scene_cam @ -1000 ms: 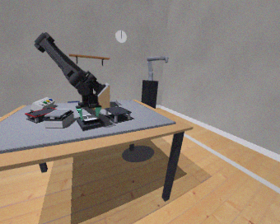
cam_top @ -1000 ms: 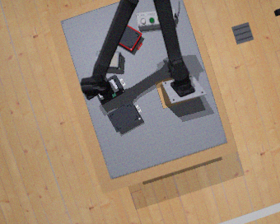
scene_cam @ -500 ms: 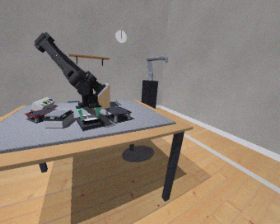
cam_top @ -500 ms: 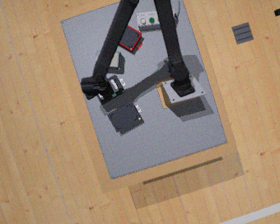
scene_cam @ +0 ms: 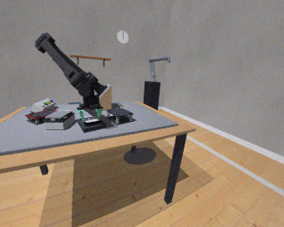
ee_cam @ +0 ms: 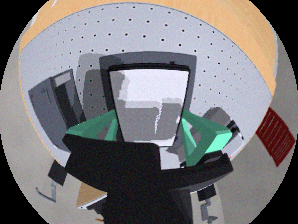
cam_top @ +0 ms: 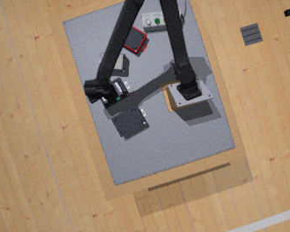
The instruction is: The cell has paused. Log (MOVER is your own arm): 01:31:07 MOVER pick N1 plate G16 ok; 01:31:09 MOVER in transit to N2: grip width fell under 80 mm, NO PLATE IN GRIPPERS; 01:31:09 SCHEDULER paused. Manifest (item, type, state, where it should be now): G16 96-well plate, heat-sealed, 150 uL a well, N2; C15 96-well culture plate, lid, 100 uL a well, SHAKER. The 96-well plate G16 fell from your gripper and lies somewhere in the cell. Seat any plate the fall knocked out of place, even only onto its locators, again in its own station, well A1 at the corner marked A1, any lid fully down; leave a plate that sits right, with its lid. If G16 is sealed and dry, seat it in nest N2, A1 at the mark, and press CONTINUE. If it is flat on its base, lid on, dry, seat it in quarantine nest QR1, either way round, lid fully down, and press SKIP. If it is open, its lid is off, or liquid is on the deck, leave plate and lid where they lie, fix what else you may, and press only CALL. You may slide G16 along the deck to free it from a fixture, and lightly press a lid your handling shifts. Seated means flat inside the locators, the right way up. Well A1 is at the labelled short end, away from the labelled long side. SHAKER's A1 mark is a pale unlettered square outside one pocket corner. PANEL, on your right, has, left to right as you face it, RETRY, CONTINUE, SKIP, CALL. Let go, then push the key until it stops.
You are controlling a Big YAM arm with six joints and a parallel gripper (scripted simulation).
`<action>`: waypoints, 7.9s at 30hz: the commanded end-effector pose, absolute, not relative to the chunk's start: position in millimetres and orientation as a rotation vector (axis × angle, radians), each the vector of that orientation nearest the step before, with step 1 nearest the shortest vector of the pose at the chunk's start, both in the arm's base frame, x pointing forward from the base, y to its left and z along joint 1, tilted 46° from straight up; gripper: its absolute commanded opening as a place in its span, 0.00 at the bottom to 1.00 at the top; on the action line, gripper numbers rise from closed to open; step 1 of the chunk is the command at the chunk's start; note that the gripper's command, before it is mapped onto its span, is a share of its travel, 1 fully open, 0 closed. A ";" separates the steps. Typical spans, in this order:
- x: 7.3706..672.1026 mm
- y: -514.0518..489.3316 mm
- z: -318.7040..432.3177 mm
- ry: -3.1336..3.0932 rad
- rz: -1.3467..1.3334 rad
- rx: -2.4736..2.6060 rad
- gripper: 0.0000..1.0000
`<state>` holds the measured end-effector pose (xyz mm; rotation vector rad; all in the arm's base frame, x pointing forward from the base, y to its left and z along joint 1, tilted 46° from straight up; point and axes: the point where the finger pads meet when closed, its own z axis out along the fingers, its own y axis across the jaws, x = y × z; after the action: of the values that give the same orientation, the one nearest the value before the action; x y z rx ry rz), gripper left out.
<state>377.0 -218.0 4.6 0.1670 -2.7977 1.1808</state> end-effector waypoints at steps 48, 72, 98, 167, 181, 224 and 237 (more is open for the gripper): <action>347.5 -236.8 -11.0 -2.738 1.138 0.147 1.00; 346.7 -236.6 -11.2 -2.735 1.135 0.150 1.00; 346.7 -236.6 -11.2 -2.735 1.135 0.150 1.00; 366.9 -197.9 33.1 -2.772 1.163 0.140 1.00; 331.7 -159.8 59.4 -2.770 1.163 0.150 1.00; 257.7 -75.7 135.0 -2.784 1.153 0.128 1.00; 257.7 -75.7 135.0 -2.784 1.153 0.128 1.00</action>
<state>253.7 -77.5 131.5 0.1364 -2.7774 1.1530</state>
